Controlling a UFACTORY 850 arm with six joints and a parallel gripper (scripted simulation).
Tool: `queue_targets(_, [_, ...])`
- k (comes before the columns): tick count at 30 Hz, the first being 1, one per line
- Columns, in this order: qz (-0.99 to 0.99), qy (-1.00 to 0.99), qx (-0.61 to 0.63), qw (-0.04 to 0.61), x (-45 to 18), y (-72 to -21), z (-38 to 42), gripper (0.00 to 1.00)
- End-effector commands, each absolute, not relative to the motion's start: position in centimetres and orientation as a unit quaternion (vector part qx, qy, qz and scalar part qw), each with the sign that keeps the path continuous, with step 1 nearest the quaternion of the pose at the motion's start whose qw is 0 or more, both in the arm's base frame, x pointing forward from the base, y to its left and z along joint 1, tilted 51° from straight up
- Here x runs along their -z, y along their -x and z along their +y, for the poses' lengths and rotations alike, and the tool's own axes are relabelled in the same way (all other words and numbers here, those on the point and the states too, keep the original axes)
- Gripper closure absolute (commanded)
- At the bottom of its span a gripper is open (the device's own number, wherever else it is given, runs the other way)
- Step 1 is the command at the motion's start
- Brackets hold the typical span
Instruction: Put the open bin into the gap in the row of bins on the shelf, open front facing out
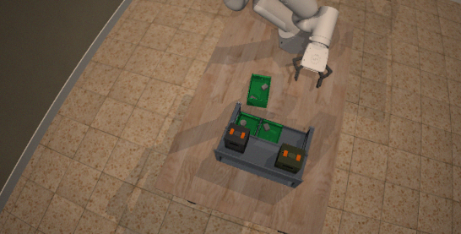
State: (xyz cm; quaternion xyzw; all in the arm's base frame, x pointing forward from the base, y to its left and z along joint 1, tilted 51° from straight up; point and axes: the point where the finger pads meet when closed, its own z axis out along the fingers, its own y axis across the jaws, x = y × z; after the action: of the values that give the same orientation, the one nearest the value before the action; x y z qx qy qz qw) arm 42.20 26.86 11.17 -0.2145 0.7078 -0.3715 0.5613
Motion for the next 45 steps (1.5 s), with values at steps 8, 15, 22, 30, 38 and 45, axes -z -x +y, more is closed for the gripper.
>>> queue_targets(8, [0.708, 0.214, 0.371, 0.562, -11.21, -42.21, 26.94, 0.00])
queue_targets(15, [0.708, 0.214, 0.371, 0.562, -11.21, -42.21, 26.94, 0.00])
queue_targets(22, [0.708, 0.214, 0.371, 0.562, -11.21, -42.21, 26.94, 0.00])
queue_targets(30, [0.763, 0.189, 0.389, 0.480, -11.21, -42.21, 26.94, 0.00])
queue_targets(38, [0.776, 0.182, 0.393, 0.458, -11.21, -42.21, 26.94, 0.00])
queue_targets(45, [0.799, 0.170, 0.399, 0.417, -11.20, -42.21, 26.95, 0.00])
